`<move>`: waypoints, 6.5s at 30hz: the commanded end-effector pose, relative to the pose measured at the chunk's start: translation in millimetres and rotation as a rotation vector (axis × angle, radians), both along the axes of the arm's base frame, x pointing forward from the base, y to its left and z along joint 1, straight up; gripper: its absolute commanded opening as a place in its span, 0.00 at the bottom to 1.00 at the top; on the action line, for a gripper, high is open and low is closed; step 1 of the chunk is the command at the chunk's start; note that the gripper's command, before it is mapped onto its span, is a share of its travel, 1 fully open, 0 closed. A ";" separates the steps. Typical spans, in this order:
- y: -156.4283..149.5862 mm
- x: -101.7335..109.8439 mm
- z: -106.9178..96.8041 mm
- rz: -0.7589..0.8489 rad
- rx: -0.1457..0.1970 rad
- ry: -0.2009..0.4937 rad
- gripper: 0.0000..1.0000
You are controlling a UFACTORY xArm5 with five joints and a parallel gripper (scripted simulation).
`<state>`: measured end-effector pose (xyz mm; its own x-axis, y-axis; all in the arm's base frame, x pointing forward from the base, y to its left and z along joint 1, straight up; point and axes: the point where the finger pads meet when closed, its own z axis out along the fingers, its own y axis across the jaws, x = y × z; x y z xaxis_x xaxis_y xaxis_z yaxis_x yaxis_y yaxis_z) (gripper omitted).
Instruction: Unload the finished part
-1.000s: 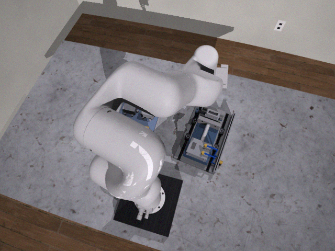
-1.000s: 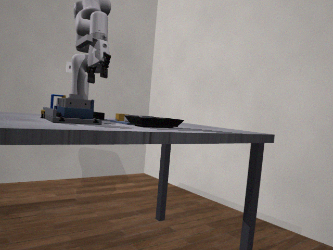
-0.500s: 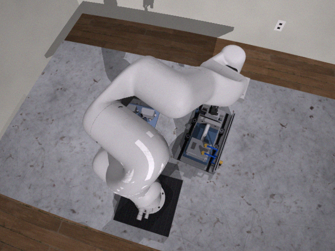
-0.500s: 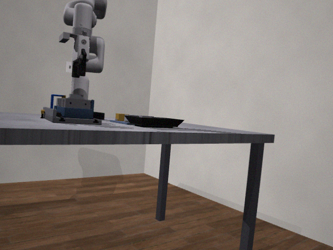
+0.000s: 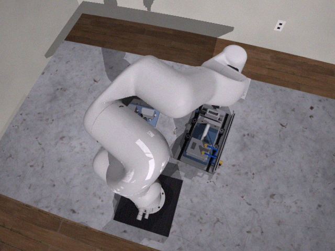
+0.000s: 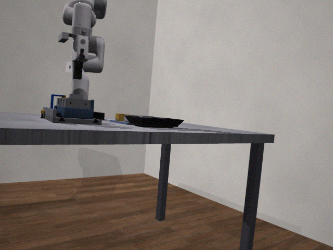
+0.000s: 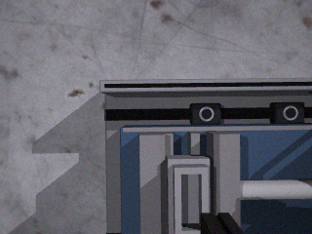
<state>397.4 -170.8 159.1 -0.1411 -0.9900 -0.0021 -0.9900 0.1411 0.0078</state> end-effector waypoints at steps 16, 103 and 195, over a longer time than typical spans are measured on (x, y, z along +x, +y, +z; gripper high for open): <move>-0.5 1.0 1.5 0.000 -0.002 -0.004 0.00; -0.6 1.9 -37.1 0.000 -0.001 -0.003 0.69; -0.7 2.4 -60.3 0.000 -0.001 -0.003 0.69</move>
<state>398.6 -171.0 97.5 -0.1413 -0.9900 -0.0022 -0.9899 0.1413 0.0084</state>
